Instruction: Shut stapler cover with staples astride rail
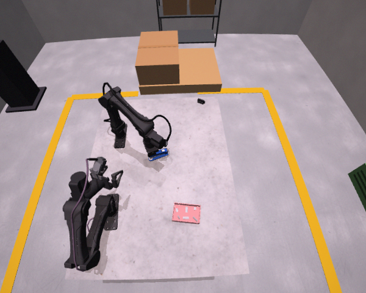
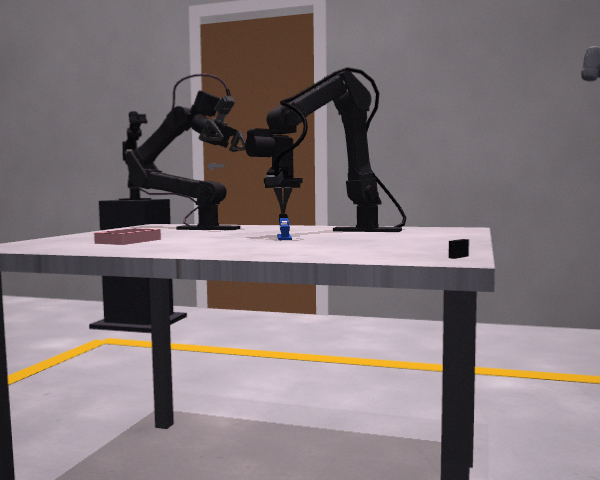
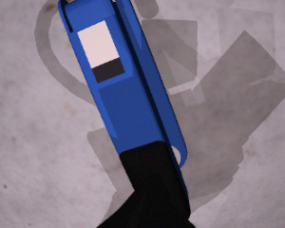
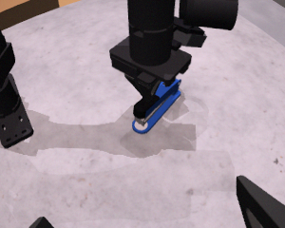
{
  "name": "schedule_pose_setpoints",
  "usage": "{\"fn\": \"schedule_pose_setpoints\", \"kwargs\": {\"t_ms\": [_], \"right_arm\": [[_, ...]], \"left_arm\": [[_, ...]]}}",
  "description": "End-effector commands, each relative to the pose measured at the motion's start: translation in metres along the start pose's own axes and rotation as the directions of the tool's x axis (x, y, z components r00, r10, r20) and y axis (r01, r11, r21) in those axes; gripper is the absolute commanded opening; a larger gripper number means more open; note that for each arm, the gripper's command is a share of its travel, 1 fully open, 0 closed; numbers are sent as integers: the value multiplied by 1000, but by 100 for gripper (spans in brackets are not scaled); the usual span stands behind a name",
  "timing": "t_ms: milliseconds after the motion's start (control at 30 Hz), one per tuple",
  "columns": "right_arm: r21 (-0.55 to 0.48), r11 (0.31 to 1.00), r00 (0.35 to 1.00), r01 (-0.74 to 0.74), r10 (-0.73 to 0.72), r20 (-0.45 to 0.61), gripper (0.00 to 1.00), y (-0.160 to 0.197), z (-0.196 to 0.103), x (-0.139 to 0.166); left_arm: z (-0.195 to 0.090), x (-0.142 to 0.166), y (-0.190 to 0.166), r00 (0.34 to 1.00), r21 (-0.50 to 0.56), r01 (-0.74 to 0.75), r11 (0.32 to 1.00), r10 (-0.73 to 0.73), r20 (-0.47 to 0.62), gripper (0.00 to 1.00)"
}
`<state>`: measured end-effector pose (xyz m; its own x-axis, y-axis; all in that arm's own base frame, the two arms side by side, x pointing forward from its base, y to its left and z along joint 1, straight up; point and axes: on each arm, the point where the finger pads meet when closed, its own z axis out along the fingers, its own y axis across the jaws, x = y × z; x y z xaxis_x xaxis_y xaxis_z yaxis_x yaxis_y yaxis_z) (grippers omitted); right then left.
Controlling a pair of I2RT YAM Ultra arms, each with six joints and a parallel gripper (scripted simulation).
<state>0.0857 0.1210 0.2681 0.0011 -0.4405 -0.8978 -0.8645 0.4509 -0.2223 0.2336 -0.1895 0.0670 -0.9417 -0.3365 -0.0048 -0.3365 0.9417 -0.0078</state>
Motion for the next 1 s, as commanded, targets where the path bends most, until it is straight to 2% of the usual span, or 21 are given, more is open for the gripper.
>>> {"fn": "schedule_pose_setpoints", "kwargs": {"t_ms": [0,400,700,967], "right_arm": [[-1,1000,1000,-9,9,11,100,-1,-1,-1],[-1,1000,1000,-9,9,11,100,-1,-1,-1],[-1,1000,1000,-9,9,11,100,-1,-1,-1],[-1,1000,1000,-9,9,11,100,-1,-1,-1]], "left_arm": [[7,0,1,1000,-6,10,1000,-10,-4,0],[10,1,2,1000,-11,10,1000,-10,-7,0],[-31,-1,0,1000,1,17,1000,-17,15,0],[-32,0,0,1000,0,16,1000,-16,13,0]]}}
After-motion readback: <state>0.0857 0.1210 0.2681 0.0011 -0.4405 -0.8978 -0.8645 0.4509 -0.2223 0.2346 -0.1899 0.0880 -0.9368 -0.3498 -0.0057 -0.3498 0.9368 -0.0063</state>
